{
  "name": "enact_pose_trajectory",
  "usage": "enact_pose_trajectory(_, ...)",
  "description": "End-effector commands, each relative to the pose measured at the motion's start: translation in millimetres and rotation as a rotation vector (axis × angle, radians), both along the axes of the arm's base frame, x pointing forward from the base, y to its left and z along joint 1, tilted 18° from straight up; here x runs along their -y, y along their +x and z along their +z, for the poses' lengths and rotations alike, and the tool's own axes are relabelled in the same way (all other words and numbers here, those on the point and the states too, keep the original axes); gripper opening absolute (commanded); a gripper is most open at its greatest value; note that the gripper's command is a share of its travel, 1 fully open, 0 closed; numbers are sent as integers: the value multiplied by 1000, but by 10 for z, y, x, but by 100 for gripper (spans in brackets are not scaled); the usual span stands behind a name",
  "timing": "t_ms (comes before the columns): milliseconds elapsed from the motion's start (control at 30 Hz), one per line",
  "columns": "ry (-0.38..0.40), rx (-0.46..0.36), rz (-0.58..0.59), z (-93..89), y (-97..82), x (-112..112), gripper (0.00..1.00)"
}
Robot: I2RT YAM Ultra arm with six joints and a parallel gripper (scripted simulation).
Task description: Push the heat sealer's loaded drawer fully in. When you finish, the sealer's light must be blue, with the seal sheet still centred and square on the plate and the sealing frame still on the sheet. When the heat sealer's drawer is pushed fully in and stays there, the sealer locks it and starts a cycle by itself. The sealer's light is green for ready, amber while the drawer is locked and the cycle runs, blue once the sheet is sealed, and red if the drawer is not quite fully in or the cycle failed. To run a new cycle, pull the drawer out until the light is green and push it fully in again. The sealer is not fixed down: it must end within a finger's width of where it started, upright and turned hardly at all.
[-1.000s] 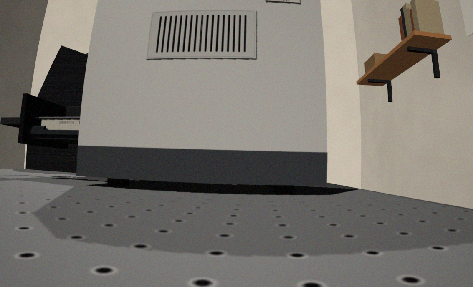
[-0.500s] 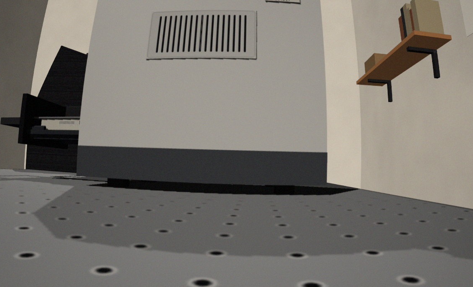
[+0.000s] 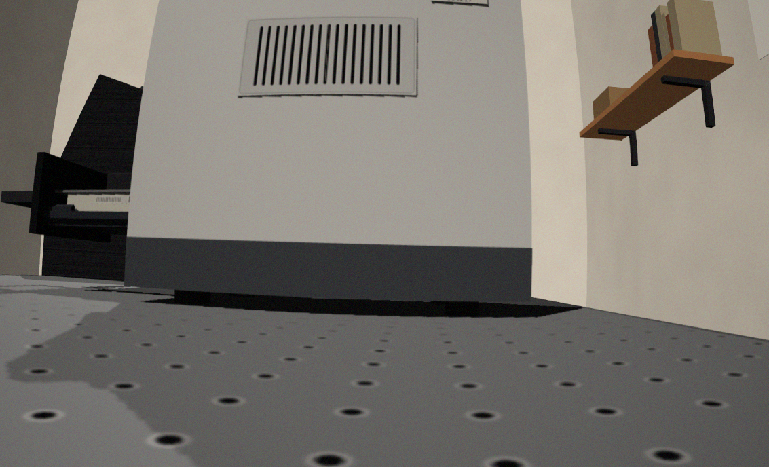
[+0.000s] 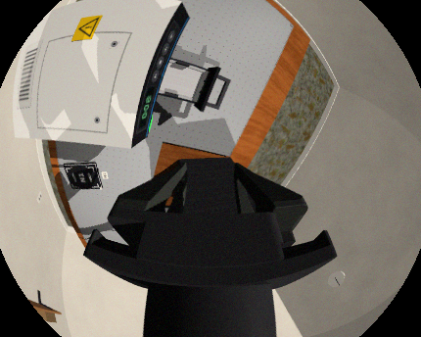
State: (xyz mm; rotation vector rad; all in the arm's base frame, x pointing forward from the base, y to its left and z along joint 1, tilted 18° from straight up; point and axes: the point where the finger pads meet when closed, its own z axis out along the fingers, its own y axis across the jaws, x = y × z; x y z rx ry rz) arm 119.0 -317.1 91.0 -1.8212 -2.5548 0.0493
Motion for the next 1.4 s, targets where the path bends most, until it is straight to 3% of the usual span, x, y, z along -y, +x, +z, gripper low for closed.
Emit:
enact_pose_trajectory(0,7,19,-62,76,-98,75,45)
enact_pose_trajectory(133,-5,22,-47,125,-252,128,45)
enact_pose_trajectory(233,23,31,-149,83,-370,153,45)
enact_pose_trajectory(367,11,34,-134,133,-516,189,45)
enact_pose_trajectory(1367,11,28,-126,129,-492,184,45)
